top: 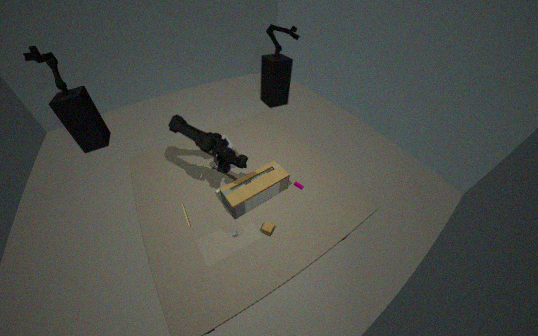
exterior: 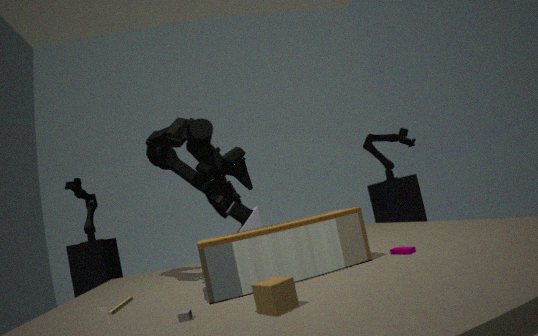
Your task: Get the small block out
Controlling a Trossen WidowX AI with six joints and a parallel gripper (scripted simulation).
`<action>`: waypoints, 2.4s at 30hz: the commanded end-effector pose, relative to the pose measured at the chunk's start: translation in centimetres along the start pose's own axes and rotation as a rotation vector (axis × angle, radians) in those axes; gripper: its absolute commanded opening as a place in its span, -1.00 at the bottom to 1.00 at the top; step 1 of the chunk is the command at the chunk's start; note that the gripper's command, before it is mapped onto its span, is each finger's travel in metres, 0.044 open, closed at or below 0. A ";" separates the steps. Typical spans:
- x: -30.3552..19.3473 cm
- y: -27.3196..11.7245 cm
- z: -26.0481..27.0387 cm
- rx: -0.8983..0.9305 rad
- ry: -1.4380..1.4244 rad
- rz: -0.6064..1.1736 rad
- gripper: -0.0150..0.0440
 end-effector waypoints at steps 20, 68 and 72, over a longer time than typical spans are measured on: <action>2.6 5.0 -1.5 -0.185 0.400 -0.145 0.86; 5.2 10.6 -3.9 -0.176 0.405 -0.146 0.86; 5.0 10.8 -3.8 -0.177 0.404 -0.146 0.86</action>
Point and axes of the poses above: the point midway between the two fingers, 35 mm back from their tips, its own y axis out along the fingers, its own z axis across the jaws, x = y × z, the point moved 3 cm from there along -y, back along the fingers, and after that the axes turned 10 degrees about -y, right-handed, at the moved point
